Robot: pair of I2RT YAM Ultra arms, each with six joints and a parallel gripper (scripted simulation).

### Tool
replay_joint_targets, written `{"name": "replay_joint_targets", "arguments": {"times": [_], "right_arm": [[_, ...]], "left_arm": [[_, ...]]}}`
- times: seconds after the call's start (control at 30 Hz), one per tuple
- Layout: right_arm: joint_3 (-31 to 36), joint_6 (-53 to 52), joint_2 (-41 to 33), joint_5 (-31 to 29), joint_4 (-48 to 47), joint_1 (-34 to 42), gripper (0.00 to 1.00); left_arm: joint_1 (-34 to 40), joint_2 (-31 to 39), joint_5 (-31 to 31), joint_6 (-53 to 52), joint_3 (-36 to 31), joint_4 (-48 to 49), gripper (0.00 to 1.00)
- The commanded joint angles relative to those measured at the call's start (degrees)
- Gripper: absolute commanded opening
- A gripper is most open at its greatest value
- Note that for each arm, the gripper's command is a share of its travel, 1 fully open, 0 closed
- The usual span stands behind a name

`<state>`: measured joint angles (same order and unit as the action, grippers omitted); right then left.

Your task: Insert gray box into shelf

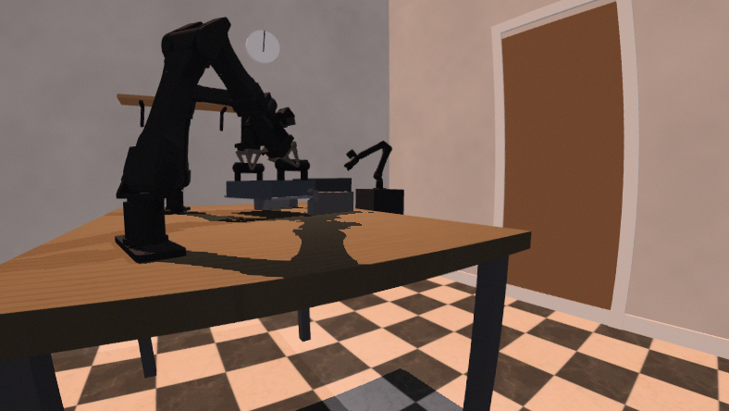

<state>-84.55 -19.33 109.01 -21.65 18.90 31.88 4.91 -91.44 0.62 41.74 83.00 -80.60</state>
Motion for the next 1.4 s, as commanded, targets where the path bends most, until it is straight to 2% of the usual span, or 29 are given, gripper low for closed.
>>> {"name": "replay_joint_targets", "arguments": {"times": [0.0, 0.03, 0.2, 0.27, 0.43, 0.5, 0.63, 0.7, 0.93, 1.0, 1.13, 1.17, 1.3, 1.37], "right_arm": [[-4.24, 1.13, -2.11, -1.14, -2.16, -1.11, 0.16], [-4.85, 1.26, 0.24, -1.01, -2.12, -1.31, 0.16], [-6.19, 1.51, -1.07, -0.77, -1.85, -1.62, 0.16], [-7.18, 1.62, 1.74, -0.5, -1.74, -2.0, 0.16], [-7.5, 1.54, -1.08, -0.5, -1.64, -2.03, 0.16], [-8.28, 1.6, 2.17, -0.22, -1.65, -2.25, 0.16], [-9.27, 1.9, 1.46, 0.04, -1.27, -2.34, 0.16], [-10.24, 2.07, 3.82, 0.11, -1.08, -2.66, 0.16], [-11.62, 2.2, 2.67, 0.28, -0.98, -2.9, 0.16], [-13.37, 2.51, 6.04, 1.11, -0.38, -3.34, 0.16], [-14.66, 2.68, 5.4, 0.8, -0.03, -3.51, 0.16], [-15.3, 2.73, 7.38, 0.93, 0.03, -3.75, 0.16], [-17.05, 3.02, 7.17, 1.63, 0.59, -3.98, 0.16], [-18.41, 3.16, 9.23, 1.51, 1.09, -4.22, 0.16]], "left_arm": [[-1.87, 3.26, -1.69, -0.31, 5.47, 2.89, 0.16], [-2.21, -0.53, -1.6, -0.73, 5.65, 3.03, 0.16], [-2.95, 1.39, -1.42, -1.03, 6.68, 2.86, 0.16], [-3.37, -0.69, -1.4, -1.78, 7.33, 2.98, 0.16], [-3.75, 1.18, -1.42, -1.58, 7.92, 2.71, 0.16], [-4.01, -2.85, -1.42, -2.43, 8.15, 2.84, 0.16], [-4.39, -0.26, -1.29, -2.19, 9.12, 2.64, 0.16], [-4.79, -2.85, -1.26, -3.33, 9.46, 2.78, 0.16], [-5.47, -1.97, -1.09, -2.78, 10.49, 2.78, 0.16], [-6.2, -5.31, -1.11, -4.68, 11.58, 2.76, 0.16], [-6.52, -3.18, -1.16, -4.9, 12.42, 2.65, 0.16], [-6.83, -7.09, -1.1, -5.4, 12.91, 2.75, 0.16], [-7.43, -5.7, -0.95, -5.7, 14.18, 2.42, 0.16], [-7.87, -7.6, -0.84, -6.48, 15.09, 2.3, 0.16]]}}
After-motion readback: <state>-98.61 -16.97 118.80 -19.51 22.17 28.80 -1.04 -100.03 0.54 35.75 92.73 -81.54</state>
